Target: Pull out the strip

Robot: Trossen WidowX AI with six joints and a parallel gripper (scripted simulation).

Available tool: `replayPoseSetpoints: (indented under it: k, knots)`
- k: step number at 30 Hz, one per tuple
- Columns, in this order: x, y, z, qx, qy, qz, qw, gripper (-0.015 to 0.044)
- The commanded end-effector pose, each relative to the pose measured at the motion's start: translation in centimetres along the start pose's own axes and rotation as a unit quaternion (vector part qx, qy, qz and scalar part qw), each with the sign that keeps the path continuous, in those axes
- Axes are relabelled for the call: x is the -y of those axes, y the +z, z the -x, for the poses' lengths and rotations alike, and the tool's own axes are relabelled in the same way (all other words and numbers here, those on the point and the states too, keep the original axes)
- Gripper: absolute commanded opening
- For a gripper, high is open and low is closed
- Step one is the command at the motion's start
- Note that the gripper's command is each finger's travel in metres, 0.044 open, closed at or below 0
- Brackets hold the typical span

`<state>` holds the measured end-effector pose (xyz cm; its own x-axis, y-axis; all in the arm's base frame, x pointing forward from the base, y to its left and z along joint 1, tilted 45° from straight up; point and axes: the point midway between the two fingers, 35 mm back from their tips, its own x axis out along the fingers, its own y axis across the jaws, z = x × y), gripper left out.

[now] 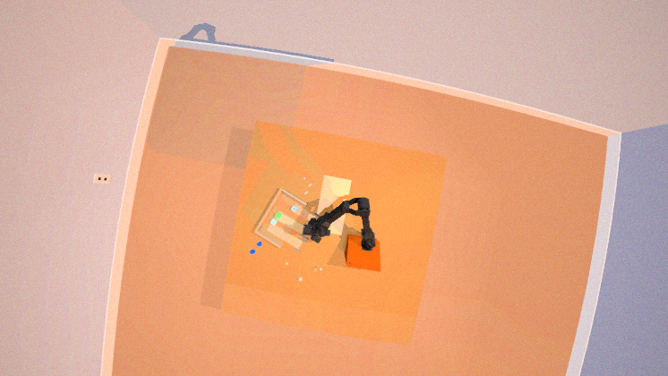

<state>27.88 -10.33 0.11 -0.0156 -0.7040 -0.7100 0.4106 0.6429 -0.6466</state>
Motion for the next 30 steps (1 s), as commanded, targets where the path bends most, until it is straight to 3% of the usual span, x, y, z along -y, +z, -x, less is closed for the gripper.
replayPoseSetpoints:
  k: [1, 30]
  knots:
    - [0.1, -1.4, -0.4, -0.009, -0.002, 0.004, 1.000, 0.0000]
    - [0.0, -5.8, -0.3, -0.010, -0.002, 0.005, 1.000, 0.0000]
